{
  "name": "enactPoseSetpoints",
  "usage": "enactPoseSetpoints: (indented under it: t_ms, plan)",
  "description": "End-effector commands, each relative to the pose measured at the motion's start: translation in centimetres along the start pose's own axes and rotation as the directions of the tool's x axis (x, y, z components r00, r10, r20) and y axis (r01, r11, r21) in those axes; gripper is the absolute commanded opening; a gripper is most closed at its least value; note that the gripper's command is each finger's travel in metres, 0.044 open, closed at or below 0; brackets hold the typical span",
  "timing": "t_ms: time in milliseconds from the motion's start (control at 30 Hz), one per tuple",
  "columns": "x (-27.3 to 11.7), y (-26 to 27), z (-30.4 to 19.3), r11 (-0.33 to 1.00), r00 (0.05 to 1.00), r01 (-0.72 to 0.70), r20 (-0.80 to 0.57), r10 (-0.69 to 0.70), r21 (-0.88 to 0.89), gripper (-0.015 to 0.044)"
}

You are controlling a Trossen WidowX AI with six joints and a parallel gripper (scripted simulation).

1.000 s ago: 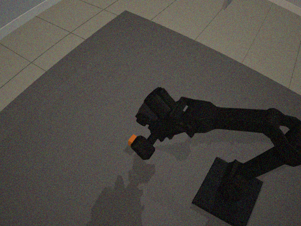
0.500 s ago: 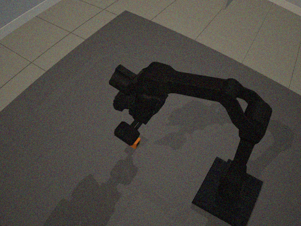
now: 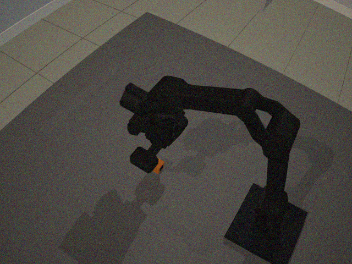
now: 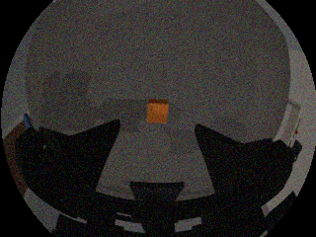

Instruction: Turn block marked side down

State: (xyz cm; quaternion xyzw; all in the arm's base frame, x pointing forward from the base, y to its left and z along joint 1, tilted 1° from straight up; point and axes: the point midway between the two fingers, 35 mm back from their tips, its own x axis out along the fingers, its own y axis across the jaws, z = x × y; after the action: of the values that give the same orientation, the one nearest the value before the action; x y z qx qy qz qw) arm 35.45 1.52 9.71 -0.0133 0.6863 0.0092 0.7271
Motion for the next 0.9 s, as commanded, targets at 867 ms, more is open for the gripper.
enactPoseSetpoints:
  t_ms: [867]
  plan:
    - [5.1, 0.1, -0.1, 1.000, 1.000, -0.004, -0.003, 0.004, 0.001, 0.0440]
